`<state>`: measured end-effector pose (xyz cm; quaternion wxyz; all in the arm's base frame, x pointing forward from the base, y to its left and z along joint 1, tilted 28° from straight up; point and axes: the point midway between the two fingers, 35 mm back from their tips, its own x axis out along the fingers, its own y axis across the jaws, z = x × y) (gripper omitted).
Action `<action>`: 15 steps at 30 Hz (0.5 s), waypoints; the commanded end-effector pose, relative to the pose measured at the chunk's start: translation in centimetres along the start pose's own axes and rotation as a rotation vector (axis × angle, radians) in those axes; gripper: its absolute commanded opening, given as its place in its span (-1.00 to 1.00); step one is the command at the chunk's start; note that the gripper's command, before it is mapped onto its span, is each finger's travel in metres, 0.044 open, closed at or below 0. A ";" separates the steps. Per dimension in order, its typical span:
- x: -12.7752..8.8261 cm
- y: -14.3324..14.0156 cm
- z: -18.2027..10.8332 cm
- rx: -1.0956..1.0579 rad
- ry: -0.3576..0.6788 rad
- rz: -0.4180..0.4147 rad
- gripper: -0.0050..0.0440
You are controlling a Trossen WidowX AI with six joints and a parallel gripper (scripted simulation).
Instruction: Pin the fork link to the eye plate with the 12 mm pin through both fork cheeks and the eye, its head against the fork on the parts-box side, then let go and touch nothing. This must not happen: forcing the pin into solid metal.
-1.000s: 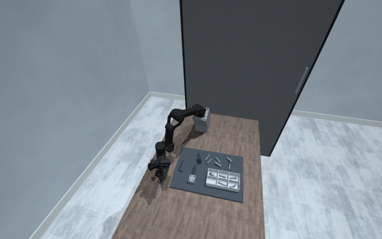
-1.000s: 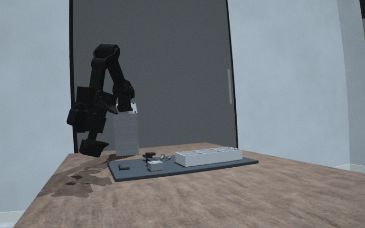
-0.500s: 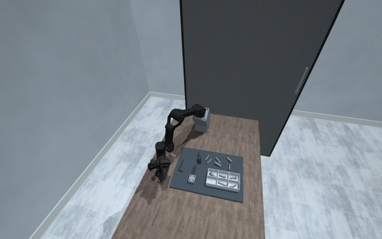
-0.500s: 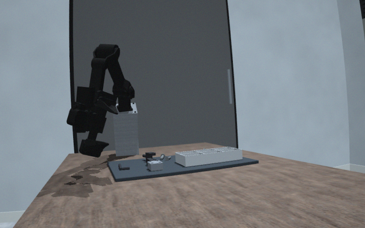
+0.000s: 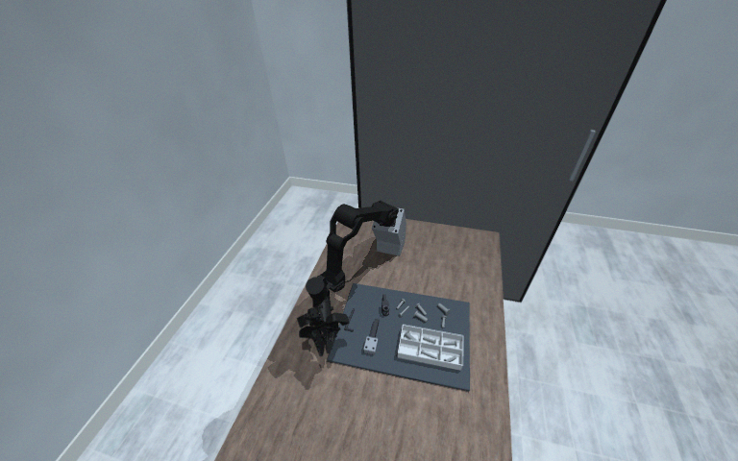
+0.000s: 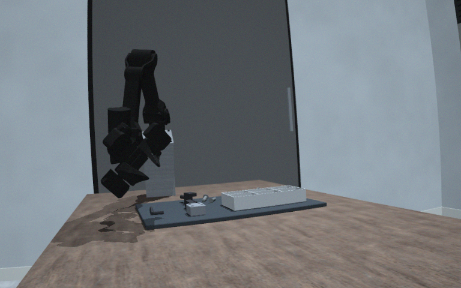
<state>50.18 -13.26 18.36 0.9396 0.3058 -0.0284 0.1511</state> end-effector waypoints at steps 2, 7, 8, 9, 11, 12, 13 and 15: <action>-0.1 0.4 -1.7 -0.215 0.046 -0.068 -0.63; -0.4 0.7 -3.2 -0.402 0.102 -0.112 -0.80; -0.4 0.7 -3.6 -0.449 0.118 -0.120 -0.80; -0.5 0.8 -4.0 -0.497 0.135 -0.129 -0.80; -0.8 0.9 -4.8 -0.591 0.172 -0.143 -0.80; -0.9 1.0 -5.2 -0.637 0.191 -0.148 -0.80; -1.0 1.1 -5.6 -0.686 0.211 -0.153 -0.80; -1.4 1.2 -6.4 -0.782 0.255 -0.160 -0.80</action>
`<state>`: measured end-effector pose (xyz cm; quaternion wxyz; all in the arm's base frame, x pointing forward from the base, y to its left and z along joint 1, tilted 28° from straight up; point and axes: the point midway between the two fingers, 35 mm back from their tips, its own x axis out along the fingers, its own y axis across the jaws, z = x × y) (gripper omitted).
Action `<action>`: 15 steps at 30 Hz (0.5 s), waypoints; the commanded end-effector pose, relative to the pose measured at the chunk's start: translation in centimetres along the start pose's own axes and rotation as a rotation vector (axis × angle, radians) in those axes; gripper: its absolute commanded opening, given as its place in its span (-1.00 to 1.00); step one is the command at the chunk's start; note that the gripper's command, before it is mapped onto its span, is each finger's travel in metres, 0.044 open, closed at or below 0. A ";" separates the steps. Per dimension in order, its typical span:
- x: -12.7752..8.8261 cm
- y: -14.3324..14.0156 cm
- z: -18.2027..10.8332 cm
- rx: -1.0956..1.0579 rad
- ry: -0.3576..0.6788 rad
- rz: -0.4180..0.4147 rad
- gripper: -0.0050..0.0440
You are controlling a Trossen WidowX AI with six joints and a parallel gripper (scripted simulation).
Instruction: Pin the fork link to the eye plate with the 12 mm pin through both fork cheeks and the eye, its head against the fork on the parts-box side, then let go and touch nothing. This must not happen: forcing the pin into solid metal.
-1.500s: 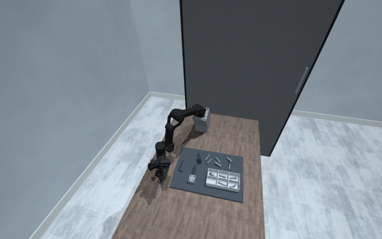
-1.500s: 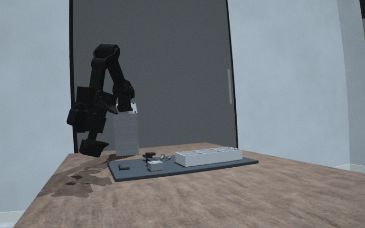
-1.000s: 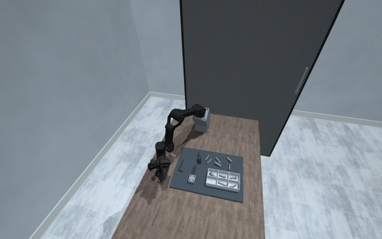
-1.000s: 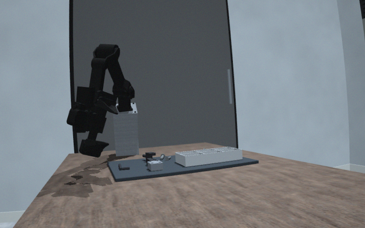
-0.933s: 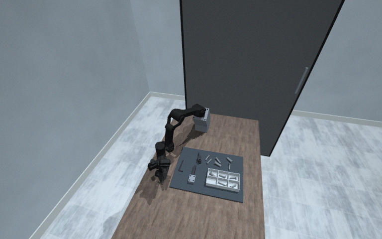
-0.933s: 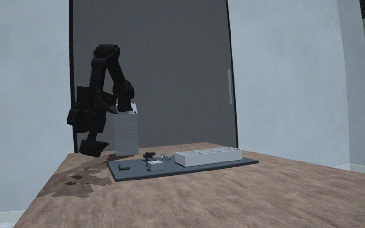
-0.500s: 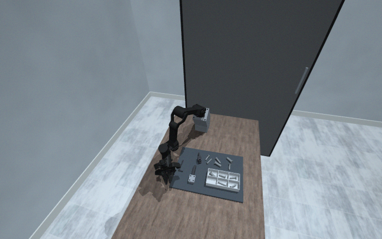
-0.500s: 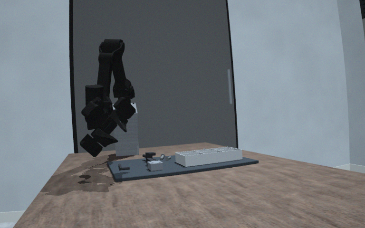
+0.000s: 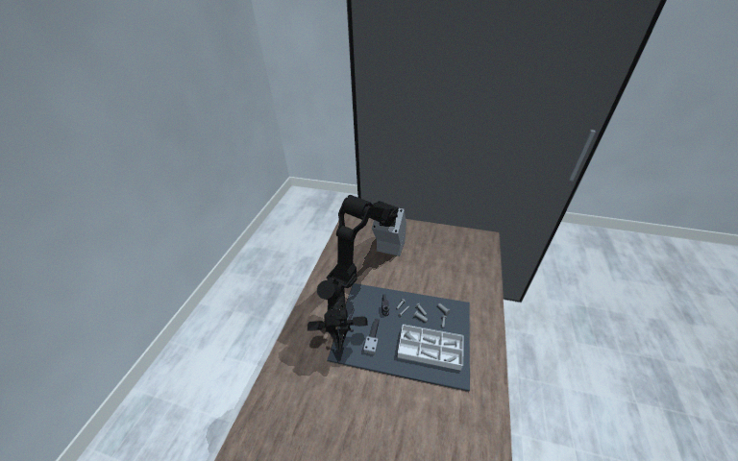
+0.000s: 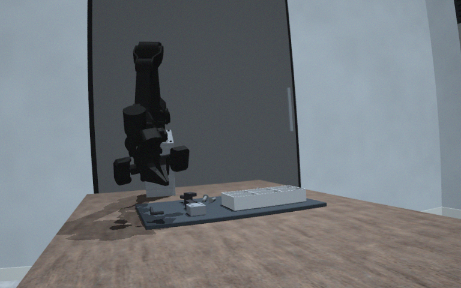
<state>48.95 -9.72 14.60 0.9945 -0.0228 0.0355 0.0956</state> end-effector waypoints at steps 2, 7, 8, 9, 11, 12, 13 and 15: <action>-0.7 1.6 -1.6 -0.237 0.095 -0.009 -0.80; -1.2 2.5 -2.6 -0.428 0.153 0.004 -0.80; -1.6 3.0 -3.2 -0.500 0.187 0.014 -0.80; -1.9 3.4 -3.7 -0.547 0.215 0.023 -0.80; -2.3 4.1 -4.5 -0.652 0.254 0.044 -0.80; -2.6 4.4 -4.8 -0.704 0.274 0.056 -0.80; -2.9 4.7 -5.2 -0.756 0.293 0.069 -0.80; -3.4 5.3 -5.9 -0.860 0.330 0.099 -0.80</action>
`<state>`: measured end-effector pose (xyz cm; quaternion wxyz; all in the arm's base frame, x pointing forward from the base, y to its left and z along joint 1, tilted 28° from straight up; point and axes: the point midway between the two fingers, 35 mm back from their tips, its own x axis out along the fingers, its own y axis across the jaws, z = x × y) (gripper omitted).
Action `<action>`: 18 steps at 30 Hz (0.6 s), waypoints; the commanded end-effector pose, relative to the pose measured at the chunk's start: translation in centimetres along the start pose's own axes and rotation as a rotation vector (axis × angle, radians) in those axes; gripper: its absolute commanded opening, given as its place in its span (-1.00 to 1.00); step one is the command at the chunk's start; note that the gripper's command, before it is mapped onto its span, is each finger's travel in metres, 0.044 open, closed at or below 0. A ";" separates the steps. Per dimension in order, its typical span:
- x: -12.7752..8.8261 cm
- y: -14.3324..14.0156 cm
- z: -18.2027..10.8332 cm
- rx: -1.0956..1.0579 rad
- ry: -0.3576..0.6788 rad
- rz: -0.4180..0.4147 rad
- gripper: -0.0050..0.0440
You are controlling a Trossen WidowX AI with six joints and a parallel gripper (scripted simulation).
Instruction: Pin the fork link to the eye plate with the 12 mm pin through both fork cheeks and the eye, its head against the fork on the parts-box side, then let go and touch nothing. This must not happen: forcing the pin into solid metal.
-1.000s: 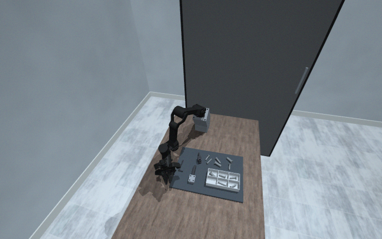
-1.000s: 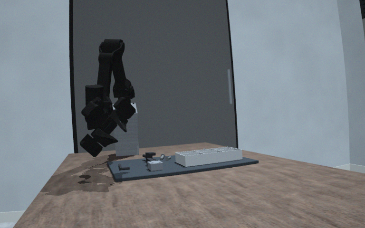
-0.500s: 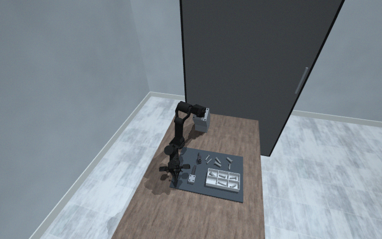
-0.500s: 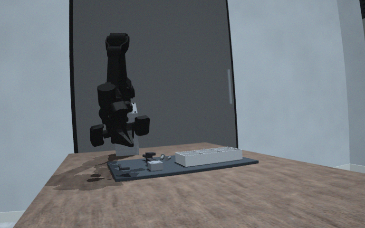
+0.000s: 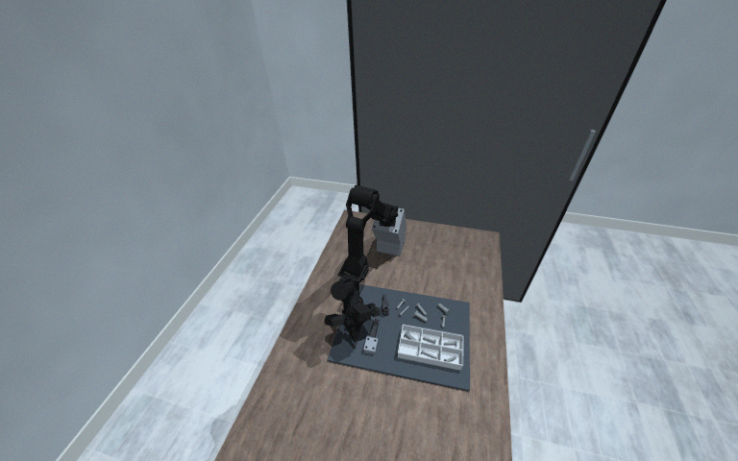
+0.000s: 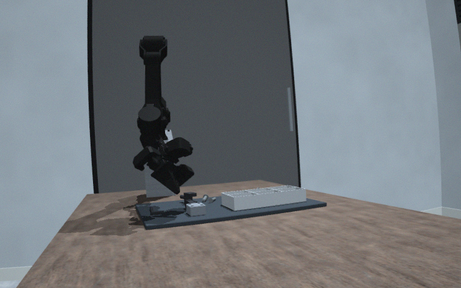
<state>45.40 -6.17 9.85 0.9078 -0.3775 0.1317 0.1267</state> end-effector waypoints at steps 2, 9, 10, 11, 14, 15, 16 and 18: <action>-1.1 2.6 -0.7 -0.262 0.078 0.069 -0.80; -2.4 5.2 -1.5 -0.580 0.131 0.166 -0.80; -2.9 6.0 -1.7 -0.660 0.145 0.202 -0.80; -3.3 6.8 -2.0 -0.716 0.157 0.232 -0.80; -4.3 8.3 -2.5 -0.888 0.170 0.306 -0.80; -4.6 8.8 -2.7 -0.944 0.172 0.332 -0.80; -5.0 9.3 -2.9 -1.002 0.172 0.358 -0.80; -5.8 10.2 -3.3 -1.119 0.170 0.414 -0.80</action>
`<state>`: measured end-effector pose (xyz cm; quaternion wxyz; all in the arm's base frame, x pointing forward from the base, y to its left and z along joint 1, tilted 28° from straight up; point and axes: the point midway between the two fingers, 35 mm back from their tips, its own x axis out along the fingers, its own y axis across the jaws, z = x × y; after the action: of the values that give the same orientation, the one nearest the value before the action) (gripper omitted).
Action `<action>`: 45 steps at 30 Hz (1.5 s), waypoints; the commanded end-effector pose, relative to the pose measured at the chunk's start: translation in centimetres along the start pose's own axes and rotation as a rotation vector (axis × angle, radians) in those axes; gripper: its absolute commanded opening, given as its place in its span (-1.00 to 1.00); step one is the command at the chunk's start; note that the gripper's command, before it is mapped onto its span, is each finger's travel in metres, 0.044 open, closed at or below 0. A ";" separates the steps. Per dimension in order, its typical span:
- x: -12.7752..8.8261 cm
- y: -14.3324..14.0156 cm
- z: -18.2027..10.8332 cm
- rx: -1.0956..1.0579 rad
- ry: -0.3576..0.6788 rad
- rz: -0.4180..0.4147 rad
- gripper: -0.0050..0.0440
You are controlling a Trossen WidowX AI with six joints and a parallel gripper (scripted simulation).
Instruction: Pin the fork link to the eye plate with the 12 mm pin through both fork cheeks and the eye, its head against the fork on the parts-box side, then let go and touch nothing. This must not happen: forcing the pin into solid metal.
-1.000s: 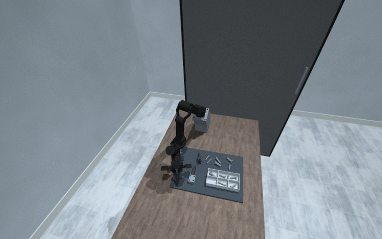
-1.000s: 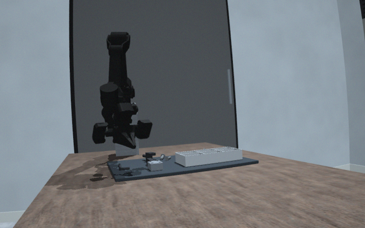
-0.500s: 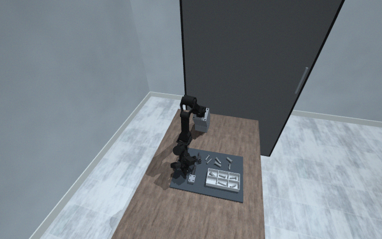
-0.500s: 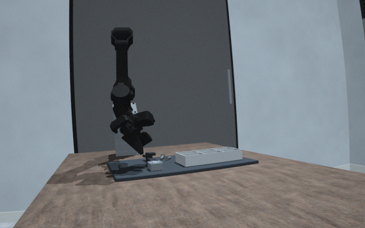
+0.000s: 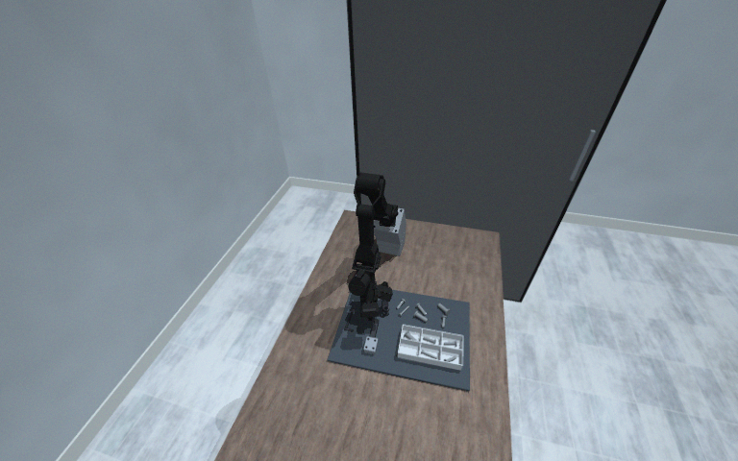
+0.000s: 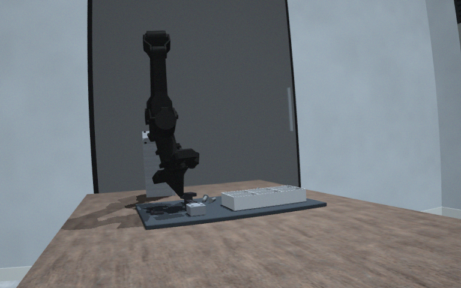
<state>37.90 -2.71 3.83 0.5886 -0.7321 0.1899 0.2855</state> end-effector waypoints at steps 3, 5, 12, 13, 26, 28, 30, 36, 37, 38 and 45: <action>-1.4 3.4 1.7 -0.354 -0.017 0.129 -0.80; -1.8 4.6 2.4 -0.480 -0.035 0.172 -0.80; -3.4 8.6 5.1 -0.884 -0.123 0.291 -0.80; -3.7 9.2 5.4 -0.952 -0.140 0.306 -0.80; -5.0 11.5 6.3 -1.266 -0.233 0.377 -0.80; -5.0 11.5 6.3 -1.266 -0.233 0.377 -0.80; -5.1 11.5 6.3 -1.266 -0.233 0.377 -0.80; -5.1 11.5 6.4 -1.261 -0.234 0.371 -0.80; -5.1 11.5 6.4 -1.261 -0.234 0.371 -0.80; -5.1 11.5 6.4 -1.261 -0.234 0.371 -0.80; -5.1 11.5 6.4 -1.261 -0.234 0.371 -0.80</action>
<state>25.75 0.50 -2.46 0.0055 -0.8555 0.0442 0.5159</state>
